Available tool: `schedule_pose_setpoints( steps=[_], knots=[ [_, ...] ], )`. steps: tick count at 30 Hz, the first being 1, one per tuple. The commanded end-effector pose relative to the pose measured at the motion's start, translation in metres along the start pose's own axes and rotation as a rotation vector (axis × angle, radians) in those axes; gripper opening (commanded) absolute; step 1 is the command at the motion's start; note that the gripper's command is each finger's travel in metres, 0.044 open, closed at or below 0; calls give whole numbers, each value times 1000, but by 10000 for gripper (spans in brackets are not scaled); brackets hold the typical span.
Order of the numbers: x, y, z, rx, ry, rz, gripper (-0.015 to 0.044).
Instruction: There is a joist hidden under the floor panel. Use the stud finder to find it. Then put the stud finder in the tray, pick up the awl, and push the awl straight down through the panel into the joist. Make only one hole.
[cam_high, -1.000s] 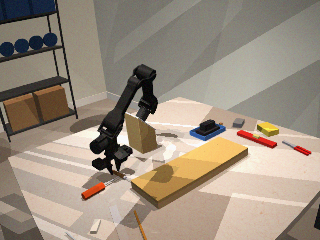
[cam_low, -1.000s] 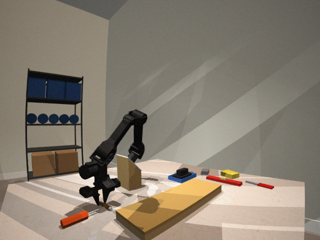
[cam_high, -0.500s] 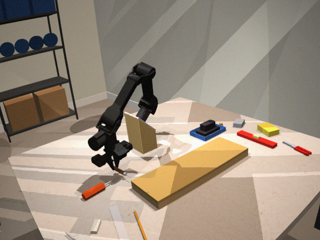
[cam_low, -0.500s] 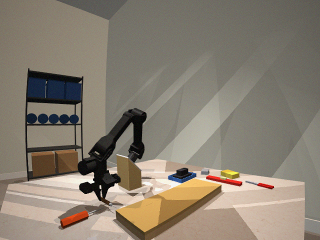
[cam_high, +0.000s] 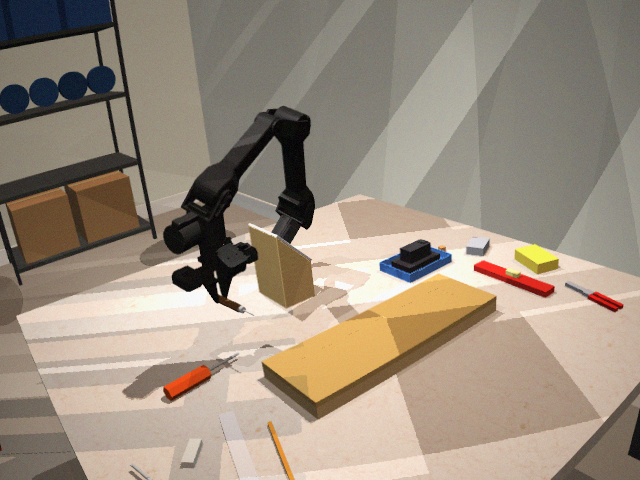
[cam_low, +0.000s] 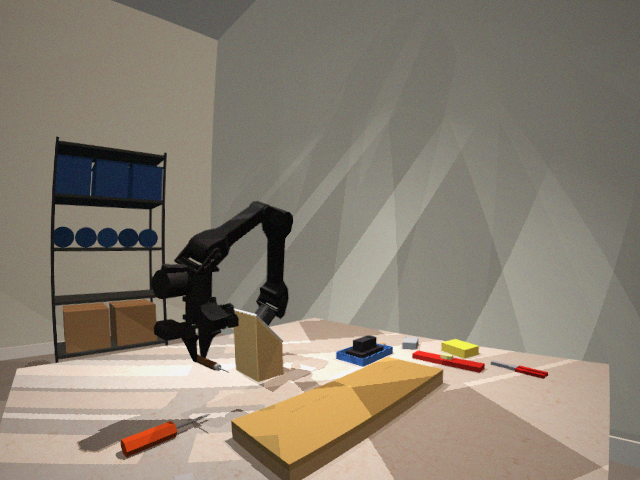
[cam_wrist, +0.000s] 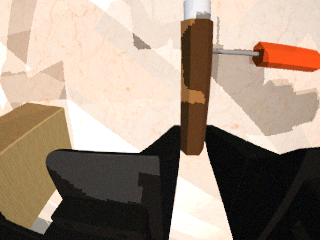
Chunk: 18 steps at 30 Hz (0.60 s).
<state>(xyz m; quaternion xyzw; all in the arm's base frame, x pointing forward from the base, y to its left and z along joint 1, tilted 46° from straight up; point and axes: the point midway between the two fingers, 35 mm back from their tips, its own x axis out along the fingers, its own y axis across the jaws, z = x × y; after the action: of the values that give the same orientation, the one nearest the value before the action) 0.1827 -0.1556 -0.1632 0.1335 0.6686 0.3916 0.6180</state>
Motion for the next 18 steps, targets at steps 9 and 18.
schedule_pose_setpoints(
  steps=[9,18],
  knots=[
    [-13,-17,9,-353,291,-285,0],
    [-37,-27,32,-647,585,-550,0]
  ],
)
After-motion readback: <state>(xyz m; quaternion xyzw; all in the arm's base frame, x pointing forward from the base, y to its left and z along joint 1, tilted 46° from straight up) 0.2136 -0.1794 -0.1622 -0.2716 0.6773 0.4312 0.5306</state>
